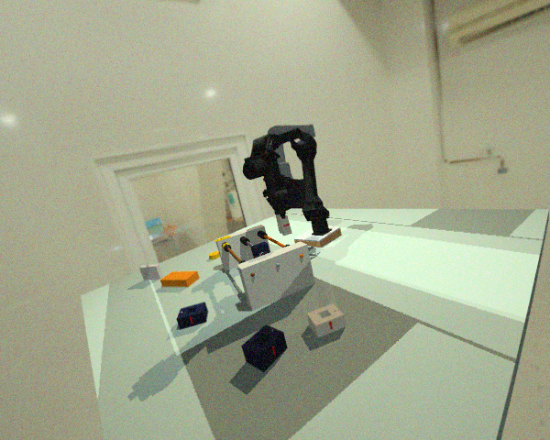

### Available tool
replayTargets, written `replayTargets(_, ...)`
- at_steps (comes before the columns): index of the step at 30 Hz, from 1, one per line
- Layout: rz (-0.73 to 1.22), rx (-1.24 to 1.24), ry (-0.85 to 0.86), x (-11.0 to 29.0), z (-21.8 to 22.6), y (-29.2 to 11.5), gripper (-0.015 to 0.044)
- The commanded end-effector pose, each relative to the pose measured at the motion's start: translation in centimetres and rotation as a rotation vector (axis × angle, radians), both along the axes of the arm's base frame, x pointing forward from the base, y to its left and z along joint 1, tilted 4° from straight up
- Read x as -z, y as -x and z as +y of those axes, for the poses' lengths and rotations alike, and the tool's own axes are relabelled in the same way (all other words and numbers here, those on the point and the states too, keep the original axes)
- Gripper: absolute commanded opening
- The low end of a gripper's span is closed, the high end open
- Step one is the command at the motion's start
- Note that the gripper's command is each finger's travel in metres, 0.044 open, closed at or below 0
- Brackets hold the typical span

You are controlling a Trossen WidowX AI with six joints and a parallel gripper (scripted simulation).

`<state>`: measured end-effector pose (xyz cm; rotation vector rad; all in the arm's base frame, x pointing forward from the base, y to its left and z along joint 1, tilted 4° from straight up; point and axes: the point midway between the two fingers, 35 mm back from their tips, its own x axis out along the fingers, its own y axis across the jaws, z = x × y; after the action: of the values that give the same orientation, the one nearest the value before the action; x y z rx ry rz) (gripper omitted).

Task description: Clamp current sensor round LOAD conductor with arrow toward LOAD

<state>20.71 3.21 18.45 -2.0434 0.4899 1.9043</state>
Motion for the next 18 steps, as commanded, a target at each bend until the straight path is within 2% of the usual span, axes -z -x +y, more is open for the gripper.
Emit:
replayTargets(1,-0.006,0.005,0.003,-1.6,-0.1,0.4,0.0)
replayTargets(6,-0.012,0.065,0.0,-1.6,-0.1,0.1,0.0)
replayTargets(18,-0.057,0.493,-0.032,-1.7,-0.3,-1.4,0.0)
